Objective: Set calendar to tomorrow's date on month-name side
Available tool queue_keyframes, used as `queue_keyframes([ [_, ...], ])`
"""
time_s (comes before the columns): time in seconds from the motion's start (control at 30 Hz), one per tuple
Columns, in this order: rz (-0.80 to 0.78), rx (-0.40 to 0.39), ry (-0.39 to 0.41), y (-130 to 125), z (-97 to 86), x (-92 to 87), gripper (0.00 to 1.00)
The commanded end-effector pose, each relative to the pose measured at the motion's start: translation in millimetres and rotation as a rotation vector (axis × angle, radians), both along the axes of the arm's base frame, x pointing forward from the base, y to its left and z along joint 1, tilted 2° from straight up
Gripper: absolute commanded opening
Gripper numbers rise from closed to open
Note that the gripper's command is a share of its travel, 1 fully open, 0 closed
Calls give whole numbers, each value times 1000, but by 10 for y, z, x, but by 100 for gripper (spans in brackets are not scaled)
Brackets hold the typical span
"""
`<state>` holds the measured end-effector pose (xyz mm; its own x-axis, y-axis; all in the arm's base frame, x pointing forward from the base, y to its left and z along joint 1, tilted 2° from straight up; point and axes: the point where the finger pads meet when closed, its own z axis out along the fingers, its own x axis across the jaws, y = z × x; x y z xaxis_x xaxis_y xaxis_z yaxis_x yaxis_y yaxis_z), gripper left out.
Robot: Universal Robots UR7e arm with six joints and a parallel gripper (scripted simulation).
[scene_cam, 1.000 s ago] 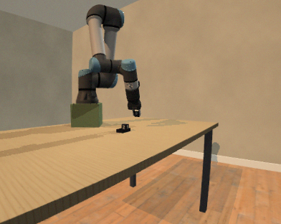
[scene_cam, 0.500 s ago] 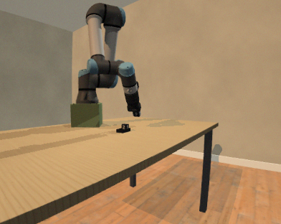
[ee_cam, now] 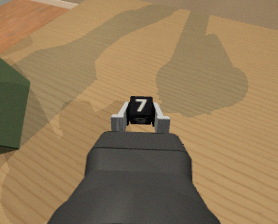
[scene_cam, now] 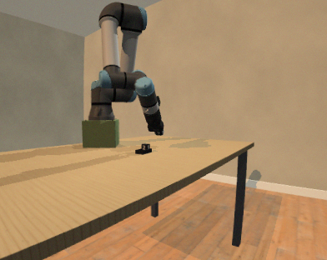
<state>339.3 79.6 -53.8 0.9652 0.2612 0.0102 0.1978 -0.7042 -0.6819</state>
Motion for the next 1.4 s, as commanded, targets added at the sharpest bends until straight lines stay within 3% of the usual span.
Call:
queue_keyframes([
  [0.0,1,4,0,0,3,2,57],
  [0.6,1,4,0,-2,-50,3,57],
  [1.37,1,4,0,-11,-374,10,57],
])
